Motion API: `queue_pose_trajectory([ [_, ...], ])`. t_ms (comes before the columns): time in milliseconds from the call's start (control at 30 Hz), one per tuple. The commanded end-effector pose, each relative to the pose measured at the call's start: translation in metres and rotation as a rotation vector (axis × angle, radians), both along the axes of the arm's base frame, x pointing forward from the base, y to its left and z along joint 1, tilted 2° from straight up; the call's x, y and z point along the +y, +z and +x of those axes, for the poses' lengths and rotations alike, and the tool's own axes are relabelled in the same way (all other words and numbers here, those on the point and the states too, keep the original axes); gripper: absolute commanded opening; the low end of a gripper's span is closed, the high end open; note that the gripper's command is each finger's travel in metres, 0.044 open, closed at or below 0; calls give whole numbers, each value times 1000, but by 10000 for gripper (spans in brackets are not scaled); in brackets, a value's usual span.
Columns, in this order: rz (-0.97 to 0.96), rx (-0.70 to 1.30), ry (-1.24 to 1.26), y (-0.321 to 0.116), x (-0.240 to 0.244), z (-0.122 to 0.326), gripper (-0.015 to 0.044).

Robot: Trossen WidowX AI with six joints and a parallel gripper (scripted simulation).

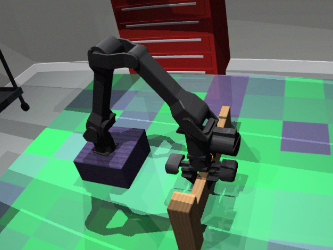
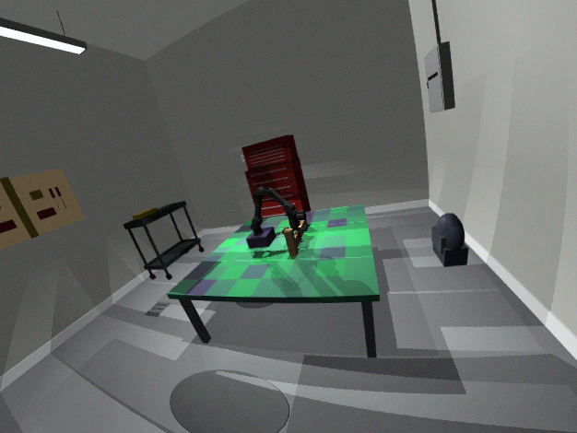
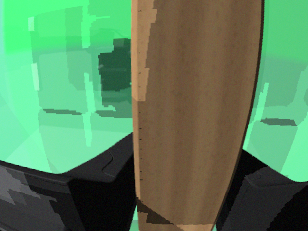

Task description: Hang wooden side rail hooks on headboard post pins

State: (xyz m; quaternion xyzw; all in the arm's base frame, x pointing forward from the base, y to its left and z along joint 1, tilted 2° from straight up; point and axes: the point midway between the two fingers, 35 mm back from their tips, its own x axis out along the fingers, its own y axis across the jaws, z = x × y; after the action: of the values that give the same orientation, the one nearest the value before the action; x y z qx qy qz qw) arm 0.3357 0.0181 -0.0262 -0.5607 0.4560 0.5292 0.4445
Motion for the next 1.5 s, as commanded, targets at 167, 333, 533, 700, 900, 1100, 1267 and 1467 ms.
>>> queue_pose_trajectory([
  [167,5,-7,4,0,2,7,0],
  [333,5,-7,4,0,3,9,0],
  [533,5,-7,4,1,3,12,0],
  [700,5,-7,4,1,4,14,0],
  [900,5,-8,4,1,4,16,0],
  [1100,5,-8,4,1,5,19,0],
  [1267,6,-8,4,1,5,21,0],
  [1467,-1,9,9,1,3,13,0],
])
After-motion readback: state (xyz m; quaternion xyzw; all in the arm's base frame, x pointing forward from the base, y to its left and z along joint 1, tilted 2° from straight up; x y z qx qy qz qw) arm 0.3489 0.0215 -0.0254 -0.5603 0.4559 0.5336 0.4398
